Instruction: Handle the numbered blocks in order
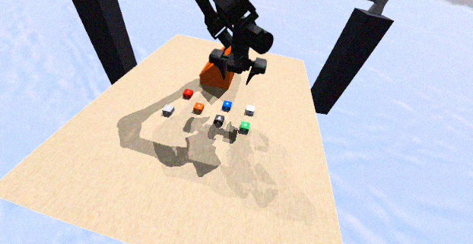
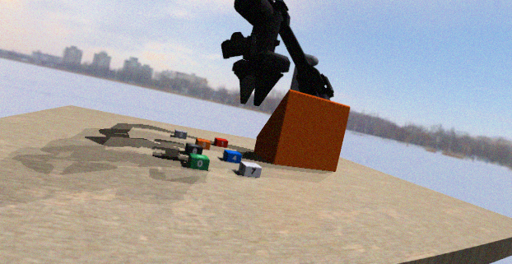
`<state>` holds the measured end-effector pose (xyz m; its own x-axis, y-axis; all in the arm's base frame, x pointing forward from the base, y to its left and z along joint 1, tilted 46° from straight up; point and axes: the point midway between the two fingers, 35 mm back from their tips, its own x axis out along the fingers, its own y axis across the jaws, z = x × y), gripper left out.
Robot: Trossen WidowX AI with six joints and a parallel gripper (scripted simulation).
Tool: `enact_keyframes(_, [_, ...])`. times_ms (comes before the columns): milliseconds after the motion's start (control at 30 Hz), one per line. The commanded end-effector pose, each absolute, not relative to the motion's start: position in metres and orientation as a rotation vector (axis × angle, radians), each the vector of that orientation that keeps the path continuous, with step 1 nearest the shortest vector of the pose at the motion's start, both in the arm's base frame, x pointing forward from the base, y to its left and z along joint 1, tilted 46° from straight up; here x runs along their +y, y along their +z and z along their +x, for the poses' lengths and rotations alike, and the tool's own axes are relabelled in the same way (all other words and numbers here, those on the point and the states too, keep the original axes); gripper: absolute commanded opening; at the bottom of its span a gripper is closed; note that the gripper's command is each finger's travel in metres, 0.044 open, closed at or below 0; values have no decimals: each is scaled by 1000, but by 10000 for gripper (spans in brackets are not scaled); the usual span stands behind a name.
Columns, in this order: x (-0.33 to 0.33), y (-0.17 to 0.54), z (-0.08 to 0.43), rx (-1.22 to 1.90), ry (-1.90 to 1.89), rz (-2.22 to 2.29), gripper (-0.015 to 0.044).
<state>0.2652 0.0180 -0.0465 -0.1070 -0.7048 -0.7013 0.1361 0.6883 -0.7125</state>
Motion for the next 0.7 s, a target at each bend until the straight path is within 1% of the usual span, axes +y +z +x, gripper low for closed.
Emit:
enact_keyframes(0, [47,-76,273,1527,-753,-489,400])
enact_keyframes(133, [76,-107,275,1527,-753,-487,400])
enact_keyframes(667, [77,-109,275,1527,-753,-487,400])
